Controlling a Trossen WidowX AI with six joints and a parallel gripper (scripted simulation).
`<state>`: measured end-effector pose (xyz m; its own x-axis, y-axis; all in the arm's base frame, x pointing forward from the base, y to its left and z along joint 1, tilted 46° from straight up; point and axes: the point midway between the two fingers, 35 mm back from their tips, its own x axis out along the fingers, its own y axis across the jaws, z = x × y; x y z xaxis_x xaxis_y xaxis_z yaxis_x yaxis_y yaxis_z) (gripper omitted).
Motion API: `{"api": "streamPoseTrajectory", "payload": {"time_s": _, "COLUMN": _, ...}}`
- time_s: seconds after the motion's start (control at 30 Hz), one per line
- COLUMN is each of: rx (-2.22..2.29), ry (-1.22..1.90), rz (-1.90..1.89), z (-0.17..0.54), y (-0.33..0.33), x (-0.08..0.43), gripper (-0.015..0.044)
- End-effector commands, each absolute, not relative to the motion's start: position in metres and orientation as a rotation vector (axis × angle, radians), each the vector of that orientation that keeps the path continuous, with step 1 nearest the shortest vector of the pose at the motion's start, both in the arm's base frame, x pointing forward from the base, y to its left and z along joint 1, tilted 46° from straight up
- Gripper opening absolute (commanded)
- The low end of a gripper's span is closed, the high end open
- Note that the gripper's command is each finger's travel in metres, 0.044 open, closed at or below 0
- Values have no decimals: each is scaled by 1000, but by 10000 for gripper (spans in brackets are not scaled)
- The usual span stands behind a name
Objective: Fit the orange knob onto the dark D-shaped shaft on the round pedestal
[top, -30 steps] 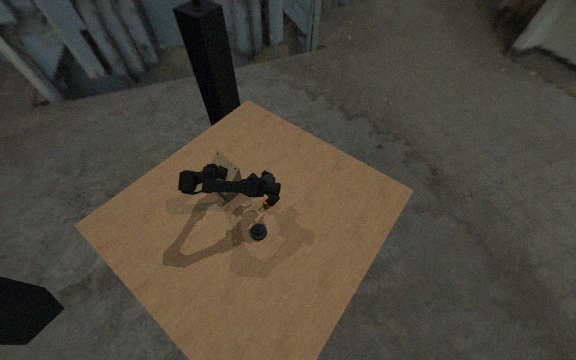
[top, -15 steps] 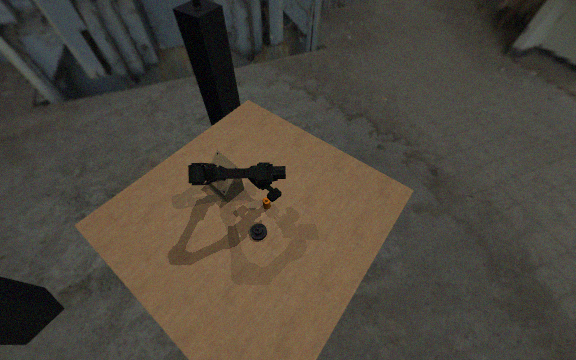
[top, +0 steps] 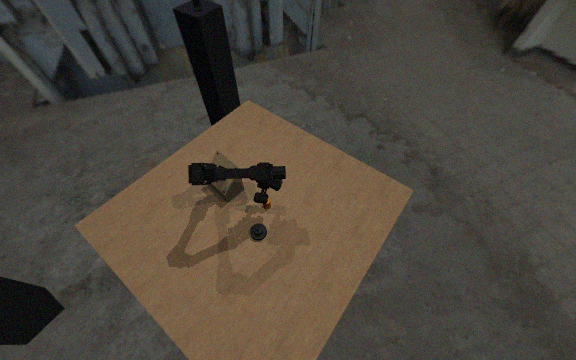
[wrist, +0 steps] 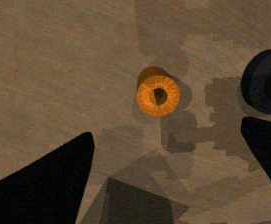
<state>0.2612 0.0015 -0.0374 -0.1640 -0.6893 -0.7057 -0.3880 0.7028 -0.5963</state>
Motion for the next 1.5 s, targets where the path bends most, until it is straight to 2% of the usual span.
{"api": "streamPoseTrajectory", "payload": {"time_s": 0.0, "rx": -412, "ry": 1535, "rz": -839, "z": -37, "y": 0, "x": 262, "gripper": 440}}
{"api": "streamPoseTrajectory", "payload": {"time_s": 0.43, "rx": -412, "ry": 1535, "rz": -839, "z": -37, "y": 0, "x": 262, "gripper": 440}}
{"api": "streamPoseTrajectory", "payload": {"time_s": 0.6, "rx": -413, "ry": 1534, "rz": -840, "z": -61, "y": -23, "x": 256, "gripper": 440}}
{"api": "streamPoseTrajectory", "payload": {"time_s": 1.47, "rx": -412, "ry": 1534, "rz": -838, "z": -92, "y": -54, "x": 251, "gripper": 440}}
